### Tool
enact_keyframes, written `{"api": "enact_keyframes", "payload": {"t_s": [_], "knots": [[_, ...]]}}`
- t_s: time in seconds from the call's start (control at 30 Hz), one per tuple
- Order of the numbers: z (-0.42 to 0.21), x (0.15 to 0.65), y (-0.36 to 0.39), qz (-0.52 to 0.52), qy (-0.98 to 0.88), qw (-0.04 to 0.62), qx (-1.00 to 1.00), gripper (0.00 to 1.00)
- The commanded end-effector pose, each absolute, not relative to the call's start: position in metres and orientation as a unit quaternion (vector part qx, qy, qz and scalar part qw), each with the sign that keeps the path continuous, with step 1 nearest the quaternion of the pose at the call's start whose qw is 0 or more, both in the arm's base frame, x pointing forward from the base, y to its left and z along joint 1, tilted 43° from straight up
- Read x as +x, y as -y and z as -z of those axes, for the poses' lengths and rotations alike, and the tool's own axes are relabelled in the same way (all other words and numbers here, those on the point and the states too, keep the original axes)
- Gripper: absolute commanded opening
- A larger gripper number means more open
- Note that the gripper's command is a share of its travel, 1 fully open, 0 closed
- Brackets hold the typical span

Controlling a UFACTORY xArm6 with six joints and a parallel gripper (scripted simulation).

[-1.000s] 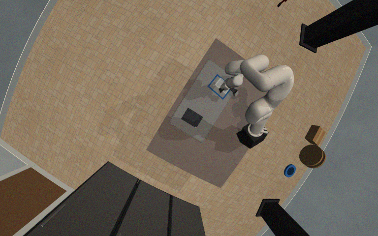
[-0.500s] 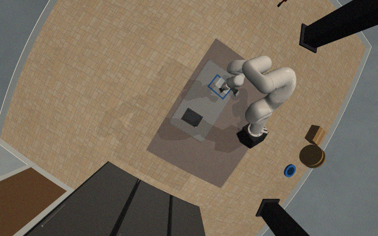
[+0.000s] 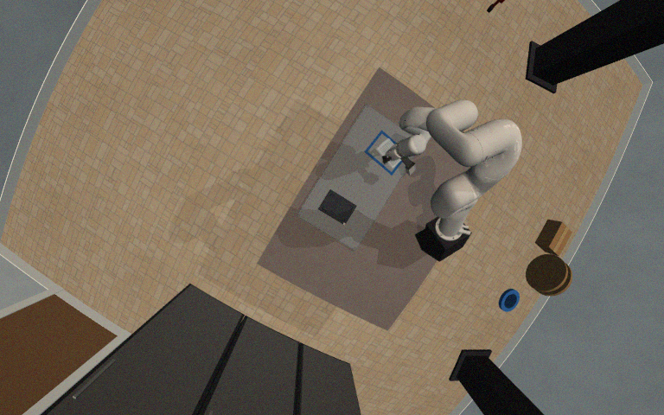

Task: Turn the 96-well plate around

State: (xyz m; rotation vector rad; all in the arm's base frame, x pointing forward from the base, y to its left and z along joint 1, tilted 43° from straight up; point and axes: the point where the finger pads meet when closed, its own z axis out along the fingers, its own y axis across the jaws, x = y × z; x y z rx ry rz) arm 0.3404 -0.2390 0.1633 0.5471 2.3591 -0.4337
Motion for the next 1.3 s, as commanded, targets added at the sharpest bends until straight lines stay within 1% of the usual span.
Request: {"api": "enact_keyframes", "payload": {"t_s": [0.0,0.7,0.77,1.27], "knots": [[-0.16,0.35,0.221,0.138,-0.878,0.344,0.304,0.0],[-0.147,0.376,0.165,0.024,-0.739,0.37,0.562,0.0],[-0.147,0.376,0.165,0.024,-0.739,0.37,0.562,0.0],[-0.136,0.397,0.12,-0.068,-0.577,0.364,0.728,0.0]]}}
